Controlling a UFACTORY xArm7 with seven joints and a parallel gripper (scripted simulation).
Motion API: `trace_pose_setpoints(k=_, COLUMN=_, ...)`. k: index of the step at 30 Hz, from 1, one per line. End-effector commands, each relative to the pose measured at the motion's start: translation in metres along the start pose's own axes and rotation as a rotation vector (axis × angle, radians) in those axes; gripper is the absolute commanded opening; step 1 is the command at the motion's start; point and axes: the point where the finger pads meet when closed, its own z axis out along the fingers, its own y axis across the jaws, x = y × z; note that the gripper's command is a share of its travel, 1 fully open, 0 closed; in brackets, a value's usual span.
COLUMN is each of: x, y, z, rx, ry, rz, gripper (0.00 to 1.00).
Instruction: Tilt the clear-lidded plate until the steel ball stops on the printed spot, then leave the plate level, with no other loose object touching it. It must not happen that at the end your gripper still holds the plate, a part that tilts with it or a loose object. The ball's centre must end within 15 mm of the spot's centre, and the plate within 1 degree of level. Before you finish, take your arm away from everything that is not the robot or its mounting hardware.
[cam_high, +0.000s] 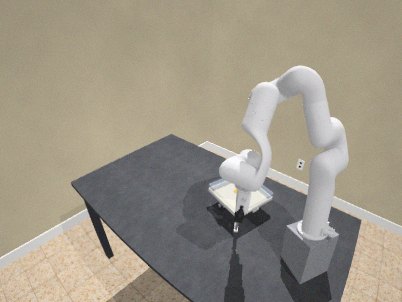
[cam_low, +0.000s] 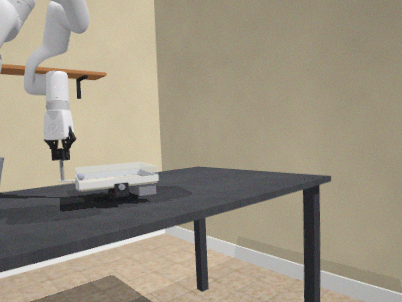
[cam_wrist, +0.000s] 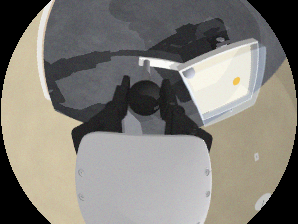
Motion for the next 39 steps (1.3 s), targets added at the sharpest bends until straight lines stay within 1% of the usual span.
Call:
trace_pose_setpoints(k=1, x=0.0018, y=0.0011, z=-0.003, rx=-0.002, ry=0.004, rz=0.0, gripper=0.0)
trace_pose_setpoints(k=4, x=0.0019, y=0.0021, z=-0.0054, rx=-0.002, ry=0.004, rz=0.0, gripper=0.0)
trace_pose_setpoints(k=39, x=0.002, y=0.0024, z=-0.006, rx=-0.002, ry=0.004, rz=0.0, gripper=0.0)
